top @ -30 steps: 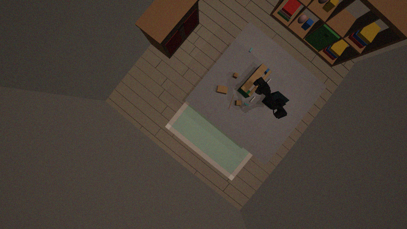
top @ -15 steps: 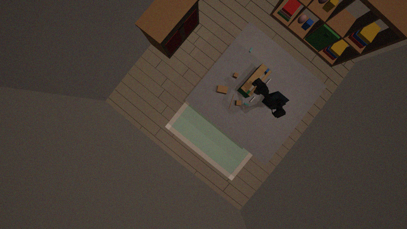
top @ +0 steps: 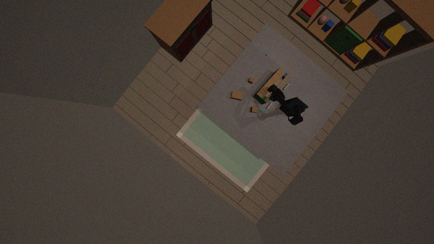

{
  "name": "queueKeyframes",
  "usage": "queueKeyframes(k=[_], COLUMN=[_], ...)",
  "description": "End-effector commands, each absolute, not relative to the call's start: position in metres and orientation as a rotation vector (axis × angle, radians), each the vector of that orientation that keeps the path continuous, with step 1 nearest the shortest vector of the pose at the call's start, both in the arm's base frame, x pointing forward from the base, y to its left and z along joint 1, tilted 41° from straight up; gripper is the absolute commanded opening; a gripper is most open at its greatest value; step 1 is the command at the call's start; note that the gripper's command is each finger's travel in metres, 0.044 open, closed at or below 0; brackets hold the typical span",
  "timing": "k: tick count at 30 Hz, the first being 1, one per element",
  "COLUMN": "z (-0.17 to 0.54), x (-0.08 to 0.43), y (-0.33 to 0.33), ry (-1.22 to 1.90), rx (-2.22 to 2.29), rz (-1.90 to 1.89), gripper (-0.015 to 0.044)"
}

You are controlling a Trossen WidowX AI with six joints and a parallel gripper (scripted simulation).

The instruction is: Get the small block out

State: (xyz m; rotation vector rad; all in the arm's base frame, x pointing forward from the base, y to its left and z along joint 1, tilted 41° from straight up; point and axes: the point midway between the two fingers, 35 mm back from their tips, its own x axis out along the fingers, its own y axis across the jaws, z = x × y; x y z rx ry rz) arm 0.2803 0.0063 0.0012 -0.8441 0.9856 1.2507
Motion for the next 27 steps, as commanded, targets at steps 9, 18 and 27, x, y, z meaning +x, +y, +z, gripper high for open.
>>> queueKeyframes(k=[9,18,27], z=[-0.013,-0.019,-0.035], x=[0.279,0.279,0.276], y=[0.021,0.006,-0.012], ry=[0.988,0.989,0.990], rx=[-0.832,-0.839,-0.840], rz=[1.259,1.254,1.253], gripper=[0.0400,0.0400,0.0400])
